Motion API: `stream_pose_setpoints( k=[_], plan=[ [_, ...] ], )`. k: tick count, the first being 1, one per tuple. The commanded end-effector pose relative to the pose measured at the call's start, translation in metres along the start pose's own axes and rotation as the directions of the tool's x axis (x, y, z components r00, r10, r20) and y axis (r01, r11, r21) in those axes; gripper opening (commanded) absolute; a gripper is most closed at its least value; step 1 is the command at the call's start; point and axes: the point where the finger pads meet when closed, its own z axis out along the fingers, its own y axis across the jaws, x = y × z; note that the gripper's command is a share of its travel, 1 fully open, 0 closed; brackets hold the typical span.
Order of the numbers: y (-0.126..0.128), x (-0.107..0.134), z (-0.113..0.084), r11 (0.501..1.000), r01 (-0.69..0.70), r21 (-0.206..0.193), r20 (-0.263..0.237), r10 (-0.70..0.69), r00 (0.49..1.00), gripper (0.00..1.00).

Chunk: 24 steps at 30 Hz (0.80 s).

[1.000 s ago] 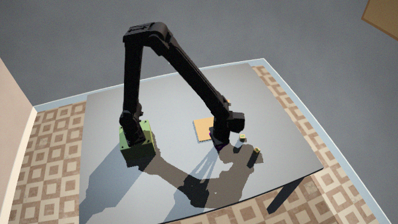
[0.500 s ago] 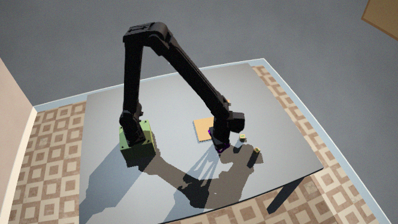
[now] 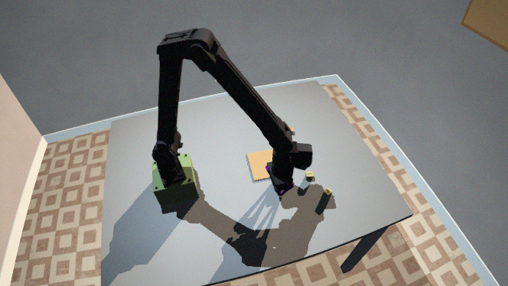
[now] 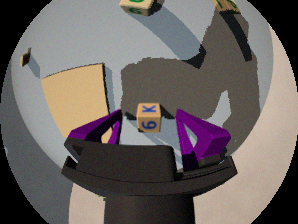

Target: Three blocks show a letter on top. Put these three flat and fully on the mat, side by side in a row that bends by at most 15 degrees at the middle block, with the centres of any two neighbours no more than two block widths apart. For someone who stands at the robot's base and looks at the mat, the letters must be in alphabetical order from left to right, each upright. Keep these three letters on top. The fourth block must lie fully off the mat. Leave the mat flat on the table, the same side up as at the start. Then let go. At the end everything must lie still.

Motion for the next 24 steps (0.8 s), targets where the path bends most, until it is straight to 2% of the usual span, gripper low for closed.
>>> stream_pose_setpoints(
  k=[1,24],
  plan=[
    [-0.006,-0.027,-0.024,1.0,0.0,0.019,0.064,-0.001,0.998,0.73],
    [-0.01,-0.027,-0.05,1.0,-0.001,0.02,0.069,-0.001,0.998,0.73]
  ],
)
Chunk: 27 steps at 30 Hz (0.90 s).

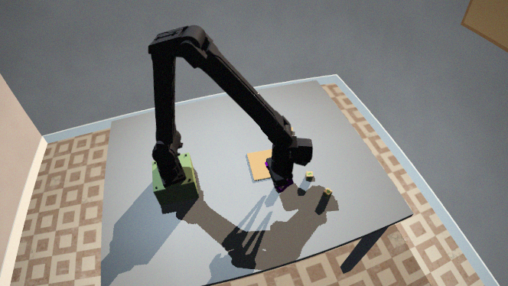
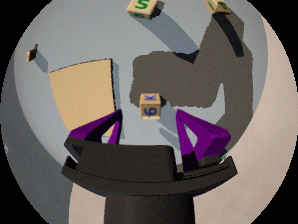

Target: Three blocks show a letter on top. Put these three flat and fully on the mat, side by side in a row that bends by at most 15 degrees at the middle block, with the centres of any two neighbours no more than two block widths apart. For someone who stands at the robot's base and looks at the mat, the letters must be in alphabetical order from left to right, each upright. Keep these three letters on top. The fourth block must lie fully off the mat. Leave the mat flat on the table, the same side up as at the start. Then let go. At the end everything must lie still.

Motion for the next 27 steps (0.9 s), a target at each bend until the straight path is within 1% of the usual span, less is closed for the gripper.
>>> stream_pose_setpoints(
  k=[1,14,16,17,20,27],
  plan=[
    [-0.012,-0.029,-0.029,1.0,-0.001,0.02,0.069,-0.001,0.998,0.73],
    [-0.012,-0.029,-0.045,1.0,0.003,0.021,0.07,-0.005,0.998,0.73],
    [-0.012,-0.029,-0.045,1.0,0.003,0.021,0.07,-0.005,0.998,0.73],
    [-0.012,-0.028,-0.041,1.0,0.004,0.017,0.059,-0.005,0.998,0.73],
    [-0.012,-0.029,-0.047,1.0,0.004,0.021,0.07,-0.005,0.998,0.73],
    [-0.012,-0.029,-0.046,1.0,0.003,0.02,0.067,-0.005,0.998,0.73]
  ],
)
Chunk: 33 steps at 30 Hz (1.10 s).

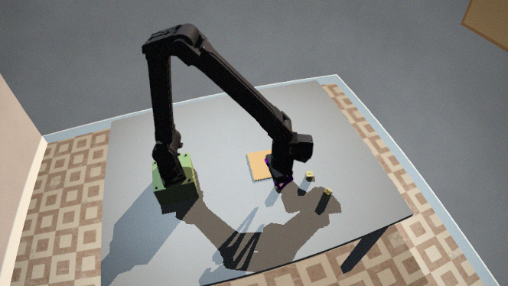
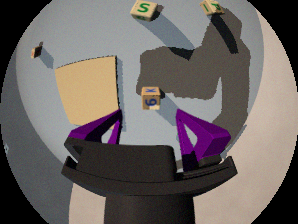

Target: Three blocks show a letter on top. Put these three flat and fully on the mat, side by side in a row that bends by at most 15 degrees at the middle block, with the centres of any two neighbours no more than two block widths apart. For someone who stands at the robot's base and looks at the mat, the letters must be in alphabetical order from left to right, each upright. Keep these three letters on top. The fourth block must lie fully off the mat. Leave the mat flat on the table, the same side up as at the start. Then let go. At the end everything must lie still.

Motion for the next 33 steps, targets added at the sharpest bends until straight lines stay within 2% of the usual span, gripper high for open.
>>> stream_pose_setpoints(
  k=[1,10,21,29,33],
  plan=[
    [-0.013,-0.031,-0.029,1.0,0.004,0.023,0.075,-0.006,0.997,0.73],
    [-0.013,-0.031,-0.037,1.0,0.004,0.024,0.078,-0.006,0.997,0.73],
    [-0.013,-0.03,-0.067,1.0,0.005,0.025,0.081,-0.007,0.997,0.73],
    [-0.013,-0.03,-0.076,1.0,0.004,0.026,0.082,-0.006,0.997,0.73],
    [-0.012,-0.029,-0.074,1.0,0.005,0.023,0.073,-0.006,0.997,0.73]
  ],
)
